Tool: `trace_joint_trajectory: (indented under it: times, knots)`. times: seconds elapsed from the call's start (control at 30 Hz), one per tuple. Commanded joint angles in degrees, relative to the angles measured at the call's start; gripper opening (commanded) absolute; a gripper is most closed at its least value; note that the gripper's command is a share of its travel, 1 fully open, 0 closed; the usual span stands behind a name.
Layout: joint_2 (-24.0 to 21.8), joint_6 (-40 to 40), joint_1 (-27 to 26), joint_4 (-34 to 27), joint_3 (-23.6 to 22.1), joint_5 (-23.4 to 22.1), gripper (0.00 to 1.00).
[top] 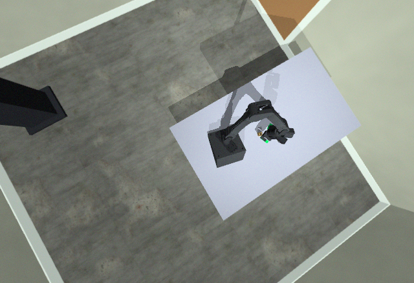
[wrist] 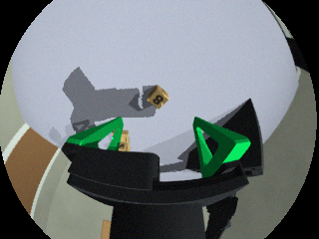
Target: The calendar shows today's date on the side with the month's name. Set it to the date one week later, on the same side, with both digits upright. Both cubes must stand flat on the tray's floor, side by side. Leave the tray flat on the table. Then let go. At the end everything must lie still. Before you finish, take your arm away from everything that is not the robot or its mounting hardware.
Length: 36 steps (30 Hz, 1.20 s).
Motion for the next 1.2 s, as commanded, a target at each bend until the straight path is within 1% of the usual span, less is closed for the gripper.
trace_joint_trajectory:
  times: [0.0,0.07,0.13,0.27,0.3,0.33,0.43,0.5,0.57,0.63,0.73,0.77,1.17]
  knots:
    - [0.43,9.39,-0.01,1.18,-1.18,0.16,1.00]
    - [0.54,14.19,0.08,1.28,-1.26,0.15,1.00]
    - [0.65,18.75,0.17,1.38,0.01,0.13,1.00]
    - [0.84,26.64,-0.09,1.55,-0.56,0.11,1.00]
    - [0.85,26.86,-0.11,1.56,-0.59,0.11,1.00]
    - [0.89,30.05,-0.17,1.62,-1.00,0.10,1.00]
    - [0.90,30.32,-0.18,1.63,-1.03,0.10,1.00]
    - [0.92,35.87,-0.07,1.74,-1.60,0.09,1.00]
    - [0.93,39.51,0.00,1.82,-1.04,0.08,1.00]
    - [0.93,41.40,0.04,1.87,-0.75,0.07,1.00]
    - [0.94,41.99,0.05,1.68,-0.83,0.07,1.00]
    - [0.94,41.99,0.05,1.68,-0.83,0.07,0.45]
    - [0.94,41.99,0.05,1.65,-0.83,0.07,0.45]
